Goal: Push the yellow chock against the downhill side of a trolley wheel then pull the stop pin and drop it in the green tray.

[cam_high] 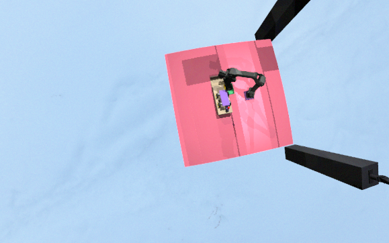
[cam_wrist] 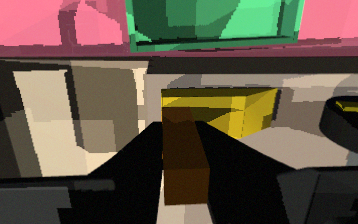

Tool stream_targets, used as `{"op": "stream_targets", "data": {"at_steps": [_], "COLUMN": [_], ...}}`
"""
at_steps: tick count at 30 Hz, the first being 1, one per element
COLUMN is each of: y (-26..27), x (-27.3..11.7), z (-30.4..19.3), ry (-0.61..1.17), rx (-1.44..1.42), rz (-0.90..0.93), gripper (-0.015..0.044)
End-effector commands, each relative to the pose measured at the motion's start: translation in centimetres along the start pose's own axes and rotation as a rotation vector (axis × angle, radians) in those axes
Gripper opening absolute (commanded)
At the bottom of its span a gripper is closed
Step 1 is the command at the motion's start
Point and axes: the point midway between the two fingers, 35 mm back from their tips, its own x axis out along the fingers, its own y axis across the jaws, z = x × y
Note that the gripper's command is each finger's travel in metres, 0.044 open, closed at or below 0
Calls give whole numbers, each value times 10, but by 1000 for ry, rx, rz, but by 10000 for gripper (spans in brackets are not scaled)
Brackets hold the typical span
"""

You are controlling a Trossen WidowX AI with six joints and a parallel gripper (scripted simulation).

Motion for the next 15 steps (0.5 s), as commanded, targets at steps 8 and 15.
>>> {"op": "stream_targets", "data": {"at_steps": [8,15], "y": [-11,-17], "x": [1,1], "z": [1,1], "ry": [4,4], "rx": [4,4], "rz": [-4,-5], "gripper": [0,0]}}
